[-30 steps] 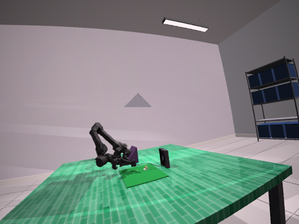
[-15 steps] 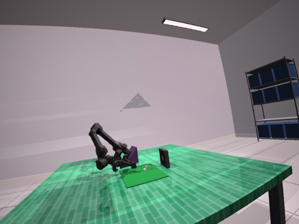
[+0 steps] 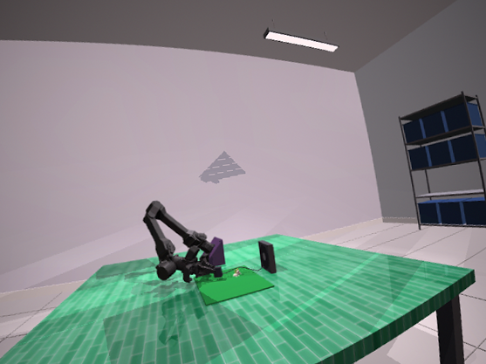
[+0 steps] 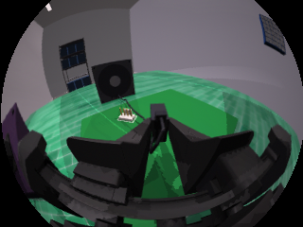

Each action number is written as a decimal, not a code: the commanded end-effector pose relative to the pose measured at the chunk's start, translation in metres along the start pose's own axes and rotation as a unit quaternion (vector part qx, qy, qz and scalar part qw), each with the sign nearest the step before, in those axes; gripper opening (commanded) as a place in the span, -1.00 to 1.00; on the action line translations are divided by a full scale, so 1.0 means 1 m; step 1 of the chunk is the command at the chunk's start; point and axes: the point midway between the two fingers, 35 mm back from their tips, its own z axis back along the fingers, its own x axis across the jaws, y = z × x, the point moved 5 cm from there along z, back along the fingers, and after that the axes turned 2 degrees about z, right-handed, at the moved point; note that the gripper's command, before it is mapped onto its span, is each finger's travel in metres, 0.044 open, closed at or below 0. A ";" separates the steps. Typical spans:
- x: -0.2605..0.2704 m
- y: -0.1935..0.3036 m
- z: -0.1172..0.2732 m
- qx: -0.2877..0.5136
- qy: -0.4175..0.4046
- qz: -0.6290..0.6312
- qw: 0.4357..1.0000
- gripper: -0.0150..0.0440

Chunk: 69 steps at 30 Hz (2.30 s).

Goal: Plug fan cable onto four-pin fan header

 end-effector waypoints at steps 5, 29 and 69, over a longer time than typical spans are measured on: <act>0.001 0.008 -0.002 -0.002 -0.001 0.000 1.000 -0.49; 0.000 0.013 -0.003 0.000 0.000 0.000 1.000 -0.49; 0.000 0.014 -0.003 0.000 -0.001 0.000 1.000 -0.02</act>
